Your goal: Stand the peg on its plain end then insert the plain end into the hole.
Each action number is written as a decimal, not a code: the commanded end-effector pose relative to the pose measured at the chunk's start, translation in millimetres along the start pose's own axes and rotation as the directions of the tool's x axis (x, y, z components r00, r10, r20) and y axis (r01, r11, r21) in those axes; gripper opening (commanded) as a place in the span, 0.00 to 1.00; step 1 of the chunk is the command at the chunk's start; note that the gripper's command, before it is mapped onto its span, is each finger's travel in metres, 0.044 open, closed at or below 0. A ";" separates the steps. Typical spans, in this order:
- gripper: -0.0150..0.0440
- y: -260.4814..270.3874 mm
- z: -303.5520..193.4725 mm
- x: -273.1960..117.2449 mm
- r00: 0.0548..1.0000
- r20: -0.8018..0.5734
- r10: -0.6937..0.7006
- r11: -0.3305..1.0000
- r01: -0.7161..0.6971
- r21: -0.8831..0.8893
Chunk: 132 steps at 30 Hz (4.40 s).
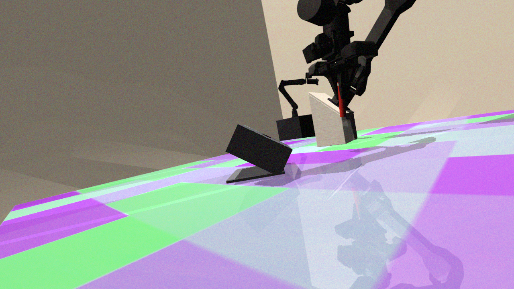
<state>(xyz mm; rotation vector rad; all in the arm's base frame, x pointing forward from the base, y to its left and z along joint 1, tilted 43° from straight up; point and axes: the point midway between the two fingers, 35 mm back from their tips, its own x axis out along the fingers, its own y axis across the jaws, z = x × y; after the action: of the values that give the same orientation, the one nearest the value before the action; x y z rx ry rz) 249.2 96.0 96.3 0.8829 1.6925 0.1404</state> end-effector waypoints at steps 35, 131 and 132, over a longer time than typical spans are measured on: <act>0.25 16.0 85.2 -27.3 0.919 0.376 -0.122 0.972 0.034 0.231; 0.25 12.4 147.8 27.4 0.865 0.485 -0.130 0.960 -0.013 0.281; 0.25 12.3 148.1 27.9 0.865 0.485 -0.130 0.960 -0.013 0.281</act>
<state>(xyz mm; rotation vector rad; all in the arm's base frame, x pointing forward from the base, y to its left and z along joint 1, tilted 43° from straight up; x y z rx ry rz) 383.8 70.1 34.4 0.9718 1.2570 -0.3550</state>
